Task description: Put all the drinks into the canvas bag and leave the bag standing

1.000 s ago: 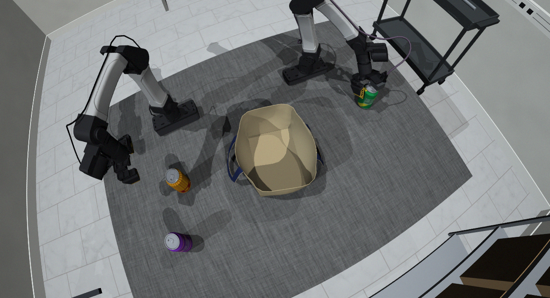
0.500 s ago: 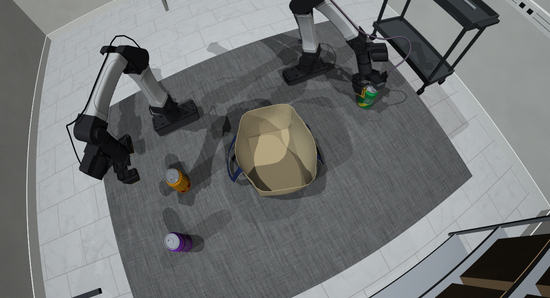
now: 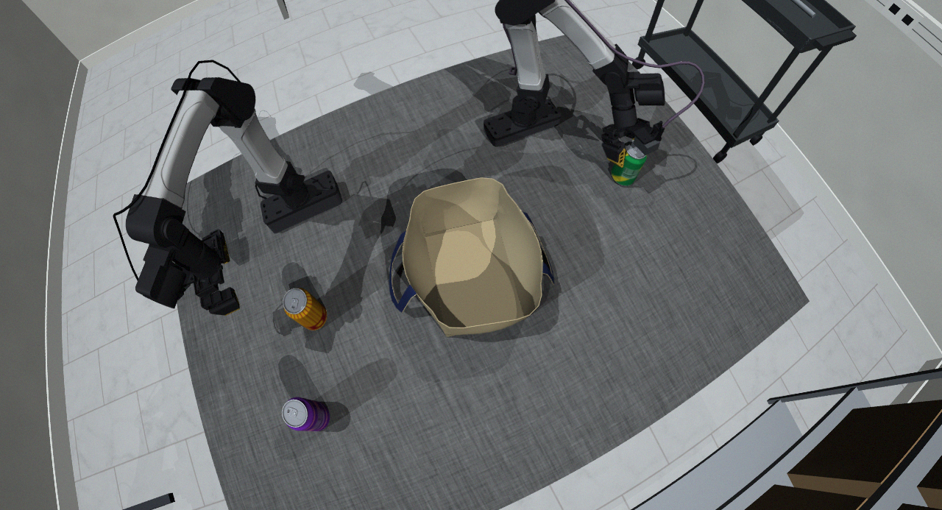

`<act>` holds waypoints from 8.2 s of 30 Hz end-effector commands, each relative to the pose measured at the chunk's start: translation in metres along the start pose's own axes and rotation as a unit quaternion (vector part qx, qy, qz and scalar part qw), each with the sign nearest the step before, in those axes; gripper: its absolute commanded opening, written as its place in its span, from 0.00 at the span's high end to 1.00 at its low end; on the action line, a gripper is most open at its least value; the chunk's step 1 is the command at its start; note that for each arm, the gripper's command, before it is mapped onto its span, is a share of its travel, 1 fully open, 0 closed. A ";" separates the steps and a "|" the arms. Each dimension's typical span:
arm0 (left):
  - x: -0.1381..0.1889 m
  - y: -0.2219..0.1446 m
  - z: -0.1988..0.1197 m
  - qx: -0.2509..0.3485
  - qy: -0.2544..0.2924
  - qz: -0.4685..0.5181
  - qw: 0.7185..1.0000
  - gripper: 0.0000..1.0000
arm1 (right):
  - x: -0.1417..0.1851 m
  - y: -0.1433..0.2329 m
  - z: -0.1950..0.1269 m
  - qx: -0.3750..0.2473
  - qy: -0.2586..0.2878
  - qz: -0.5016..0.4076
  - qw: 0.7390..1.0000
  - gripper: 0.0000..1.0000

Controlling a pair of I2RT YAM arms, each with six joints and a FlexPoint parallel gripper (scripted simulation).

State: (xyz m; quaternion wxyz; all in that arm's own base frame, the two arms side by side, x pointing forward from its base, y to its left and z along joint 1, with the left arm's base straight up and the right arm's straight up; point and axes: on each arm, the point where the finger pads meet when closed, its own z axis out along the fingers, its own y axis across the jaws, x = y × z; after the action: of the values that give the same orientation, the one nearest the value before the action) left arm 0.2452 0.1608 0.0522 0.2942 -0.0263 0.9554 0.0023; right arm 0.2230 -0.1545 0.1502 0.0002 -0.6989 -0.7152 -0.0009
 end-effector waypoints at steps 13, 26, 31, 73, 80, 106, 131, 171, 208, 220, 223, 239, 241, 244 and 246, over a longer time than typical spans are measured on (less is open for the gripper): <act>-0.059 0.019 -0.046 -0.035 -0.057 0.024 0.997 0.33 | -0.007 0.006 -0.016 -0.028 -0.027 0.002 0.999 0.00; -0.075 0.020 -0.070 -0.043 -0.070 0.030 0.996 0.33 | -0.007 0.006 -0.016 -0.028 -0.027 0.002 0.999 0.00; -0.076 0.014 -0.067 -0.038 -0.070 0.032 0.996 0.33 | -0.007 0.006 -0.016 -0.028 -0.027 0.002 0.999 0.00; -0.090 0.009 -0.106 -0.030 -0.059 0.029 0.997 0.33 | -0.007 0.006 -0.016 -0.028 -0.027 0.002 0.999 0.00; -0.101 0.013 -0.111 -0.031 -0.064 0.029 0.997 0.33 | -0.007 0.006 -0.016 -0.028 -0.027 0.002 0.999 0.00; -0.100 0.005 -0.113 -0.035 -0.074 0.034 0.996 0.33 | -0.007 0.006 -0.016 -0.029 -0.027 0.002 0.999 0.00; -0.129 0.006 -0.157 -0.028 -0.065 0.032 0.997 0.33 | -0.007 0.006 -0.017 -0.029 -0.027 0.002 0.999 0.00; -0.122 -0.009 -0.152 -0.036 -0.059 0.016 0.997 0.33 | -0.007 0.006 -0.017 -0.029 -0.027 0.002 0.999 0.00; -0.151 -0.093 -0.148 -0.031 -0.088 0.019 0.995 0.33 | -0.007 0.006 -0.017 -0.029 -0.028 0.002 0.999 0.00; -0.149 -0.105 -0.140 -0.035 -0.082 0.005 0.996 0.33 | -0.007 0.006 -0.017 -0.029 -0.028 0.002 0.999 0.00; -0.152 -0.115 -0.140 -0.033 -0.084 0.004 0.996 0.33 | -0.007 0.006 -0.017 -0.029 -0.028 0.002 0.999 0.00; -0.166 -0.157 -0.128 -0.024 -0.080 -0.005 0.996 0.33 | -0.007 0.006 -0.017 -0.029 -0.028 0.002 0.999 0.00; -0.168 -0.163 -0.128 -0.023 -0.082 -0.006 0.996 0.33 | -0.007 0.006 -0.017 -0.029 -0.028 0.002 0.999 0.00; -0.172 -0.172 -0.128 -0.022 -0.086 -0.009 0.996 0.33 | -0.007 0.006 -0.017 -0.029 -0.028 0.002 0.999 0.00; -0.174 -0.178 -0.126 -0.022 -0.086 -0.010 0.996 0.33 | -0.007 0.006 -0.017 -0.029 -0.028 0.002 0.999 0.00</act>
State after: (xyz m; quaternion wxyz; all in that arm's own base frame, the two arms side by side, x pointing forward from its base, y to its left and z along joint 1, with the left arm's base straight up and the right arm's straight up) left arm 0.2954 -0.0107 0.2150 0.2937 -0.0129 0.9557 0.0142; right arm 0.2229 -0.1545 0.1510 -0.0014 -0.6989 -0.7152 -0.0012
